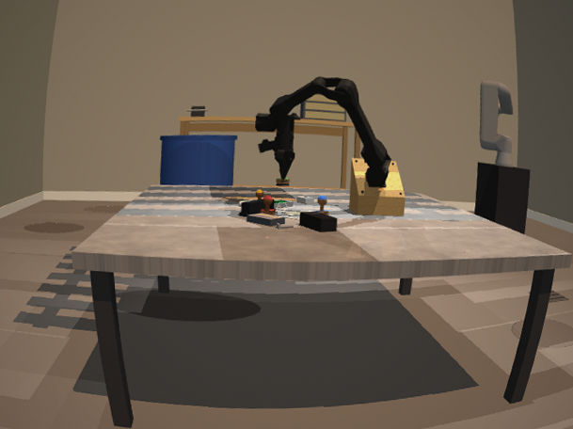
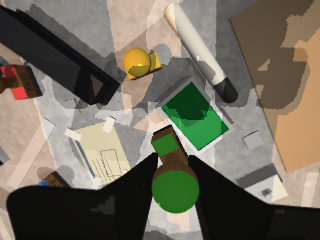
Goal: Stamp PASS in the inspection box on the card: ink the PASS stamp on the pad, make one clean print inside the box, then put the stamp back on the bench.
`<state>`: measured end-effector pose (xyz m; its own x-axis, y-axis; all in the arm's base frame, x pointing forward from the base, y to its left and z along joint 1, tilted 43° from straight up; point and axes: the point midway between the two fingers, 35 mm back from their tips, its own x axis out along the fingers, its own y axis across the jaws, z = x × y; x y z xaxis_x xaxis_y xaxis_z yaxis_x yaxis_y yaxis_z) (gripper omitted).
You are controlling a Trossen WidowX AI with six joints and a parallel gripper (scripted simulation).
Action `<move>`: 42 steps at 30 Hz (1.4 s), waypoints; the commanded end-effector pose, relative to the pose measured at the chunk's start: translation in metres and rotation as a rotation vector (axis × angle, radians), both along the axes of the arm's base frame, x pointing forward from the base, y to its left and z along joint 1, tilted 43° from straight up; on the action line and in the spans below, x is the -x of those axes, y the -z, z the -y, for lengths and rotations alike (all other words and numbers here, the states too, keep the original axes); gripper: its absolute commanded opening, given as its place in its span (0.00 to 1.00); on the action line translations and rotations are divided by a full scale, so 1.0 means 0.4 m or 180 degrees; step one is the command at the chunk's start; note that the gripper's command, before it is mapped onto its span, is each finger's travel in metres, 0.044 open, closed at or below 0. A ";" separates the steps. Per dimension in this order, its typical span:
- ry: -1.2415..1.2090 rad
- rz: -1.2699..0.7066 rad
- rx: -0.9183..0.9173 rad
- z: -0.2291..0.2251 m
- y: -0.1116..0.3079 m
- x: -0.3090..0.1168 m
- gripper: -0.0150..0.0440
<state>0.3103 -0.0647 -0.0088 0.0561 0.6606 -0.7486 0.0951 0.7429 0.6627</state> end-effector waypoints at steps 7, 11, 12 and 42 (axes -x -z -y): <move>0.0312 -0.0283 -0.0045 -0.079 -0.068 0.050 0.25; 0.0433 -0.0394 -0.0058 -0.109 -0.091 0.074 0.25; 0.0464 -0.0422 -0.0062 -0.116 -0.097 0.081 0.25; 0.0779 -0.0714 -0.0097 -0.206 -0.123 0.150 0.25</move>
